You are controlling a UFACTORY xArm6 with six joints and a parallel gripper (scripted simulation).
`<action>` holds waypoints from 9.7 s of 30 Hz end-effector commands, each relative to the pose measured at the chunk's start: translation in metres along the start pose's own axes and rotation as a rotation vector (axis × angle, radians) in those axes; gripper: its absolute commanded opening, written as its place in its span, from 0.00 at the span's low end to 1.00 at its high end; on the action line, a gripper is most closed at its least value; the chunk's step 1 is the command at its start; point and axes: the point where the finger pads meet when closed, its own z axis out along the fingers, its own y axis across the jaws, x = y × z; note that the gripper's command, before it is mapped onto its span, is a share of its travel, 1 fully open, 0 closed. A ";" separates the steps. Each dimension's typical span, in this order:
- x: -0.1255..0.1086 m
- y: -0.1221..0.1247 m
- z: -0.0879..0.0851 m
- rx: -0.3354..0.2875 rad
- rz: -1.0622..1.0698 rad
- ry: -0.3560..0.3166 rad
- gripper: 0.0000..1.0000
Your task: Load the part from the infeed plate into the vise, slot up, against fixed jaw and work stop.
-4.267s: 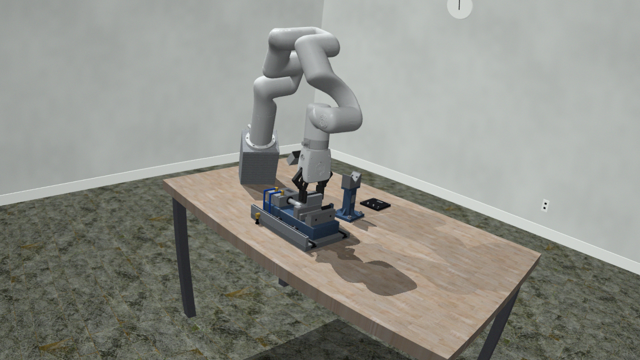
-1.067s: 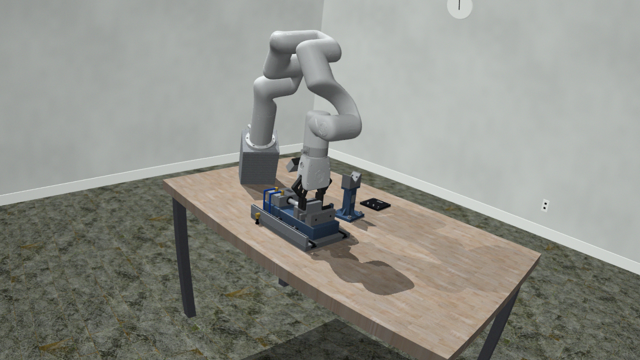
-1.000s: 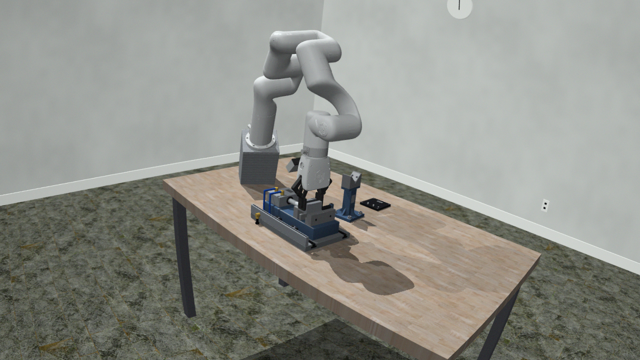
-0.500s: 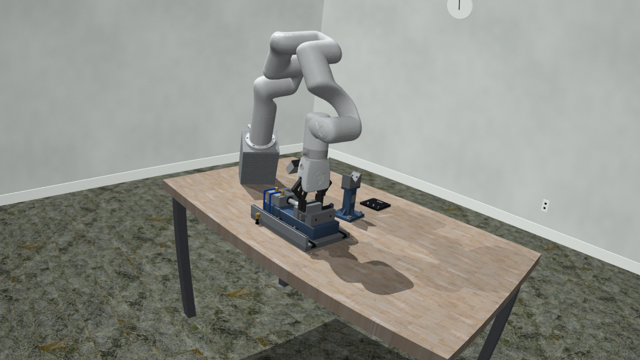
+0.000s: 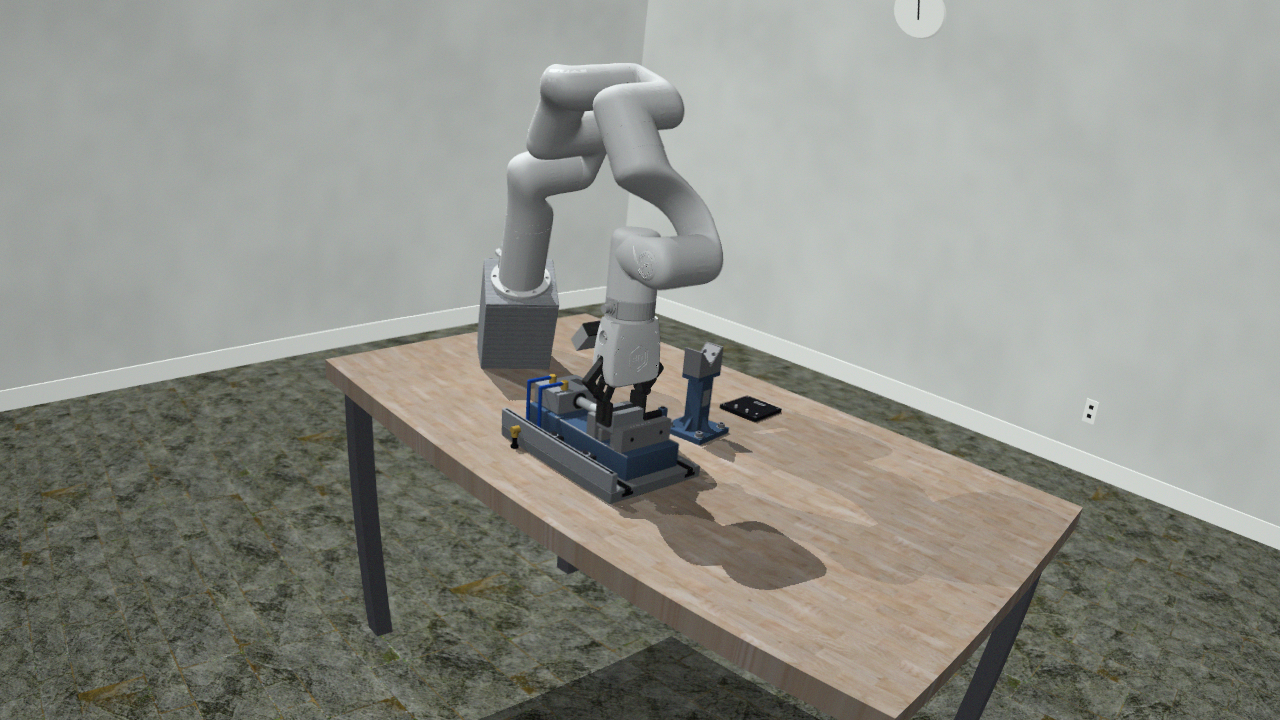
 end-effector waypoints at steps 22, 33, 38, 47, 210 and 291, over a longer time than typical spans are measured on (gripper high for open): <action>-0.001 0.000 0.000 0.001 0.000 -0.003 0.00; -0.001 0.000 0.000 0.001 0.000 -0.003 0.00; -0.001 0.000 0.000 0.001 0.000 -0.003 0.00; -0.002 0.000 0.000 0.001 0.000 -0.003 0.00; -0.003 0.000 -0.069 0.001 0.000 -0.003 0.81; -0.001 -0.046 -0.075 0.001 0.000 -0.003 0.00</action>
